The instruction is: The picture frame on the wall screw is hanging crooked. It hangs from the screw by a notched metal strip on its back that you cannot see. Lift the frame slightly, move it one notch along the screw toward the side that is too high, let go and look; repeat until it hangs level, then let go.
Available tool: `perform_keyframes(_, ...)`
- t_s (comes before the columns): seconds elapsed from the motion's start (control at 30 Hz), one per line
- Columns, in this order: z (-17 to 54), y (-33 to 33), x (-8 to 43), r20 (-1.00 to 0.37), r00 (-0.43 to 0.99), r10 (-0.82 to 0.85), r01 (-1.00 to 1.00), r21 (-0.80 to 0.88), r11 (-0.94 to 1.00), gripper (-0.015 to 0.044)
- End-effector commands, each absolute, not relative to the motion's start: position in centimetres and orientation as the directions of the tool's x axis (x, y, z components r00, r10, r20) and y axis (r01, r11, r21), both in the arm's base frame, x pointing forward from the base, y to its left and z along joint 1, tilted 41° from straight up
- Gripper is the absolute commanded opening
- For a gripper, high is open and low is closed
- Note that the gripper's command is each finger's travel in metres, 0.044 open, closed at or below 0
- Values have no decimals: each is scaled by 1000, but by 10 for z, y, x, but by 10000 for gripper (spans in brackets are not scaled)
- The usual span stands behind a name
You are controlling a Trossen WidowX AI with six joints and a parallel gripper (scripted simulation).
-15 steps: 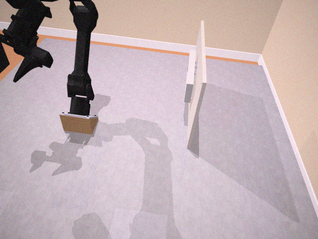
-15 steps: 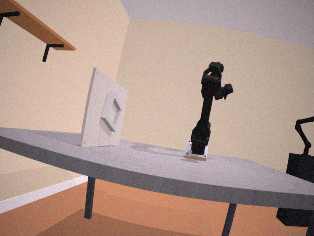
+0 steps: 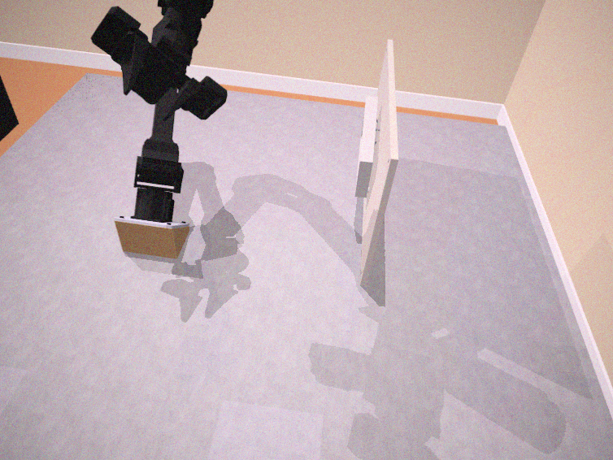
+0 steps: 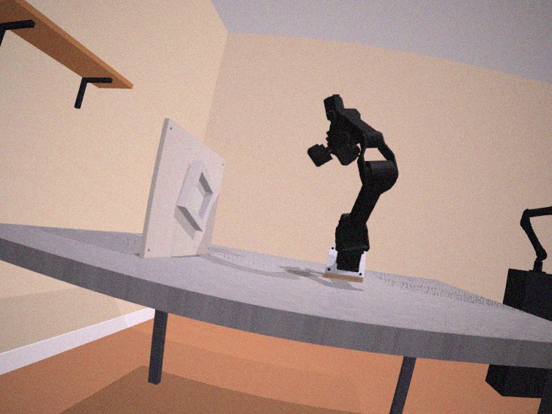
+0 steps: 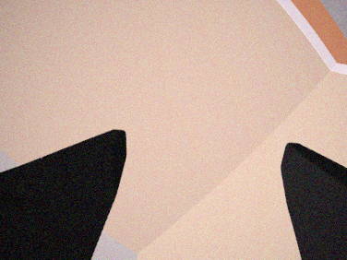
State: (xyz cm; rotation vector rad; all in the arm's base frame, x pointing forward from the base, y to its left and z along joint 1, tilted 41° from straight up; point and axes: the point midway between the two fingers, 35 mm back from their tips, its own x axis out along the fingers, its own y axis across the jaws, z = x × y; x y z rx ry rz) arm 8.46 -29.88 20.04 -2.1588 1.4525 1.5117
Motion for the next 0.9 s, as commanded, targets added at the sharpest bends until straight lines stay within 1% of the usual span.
perform_keyframes(0.0, 218, -258, 134, -694, 224, -684, -647, 419, -637, 260)
perform_keyframes(0.1, 231, -224, 162, -618, 374, -691, -563, 440, -699, 260)
perform_keyframes(0.23, 245, -175, 188, -506, 572, -645, -448, 466, -763, 260)
perform_keyframes(0.37, 256, -125, 202, -382, 750, -540, -333, 487, -807, 260)
perform_keyframes(0.5, 264, -76, 204, -250, 888, -385, -221, 502, -836, 260)
perform_keyframes(0.63, 270, -32, 198, -113, 974, -195, -111, 511, -852, 260)
perform_keyframes(0.73, 273, -4, 189, -14, 999, -50, -36, 513, -858, 260)
perform_keyframes(0.77, 273, 0, 187, 4, 1000, -24, -23, 513, -858, 260)
perform_keyframes(0.87, 273, 2, 186, 10, 1000, -16, -18, 513, -858, 260)
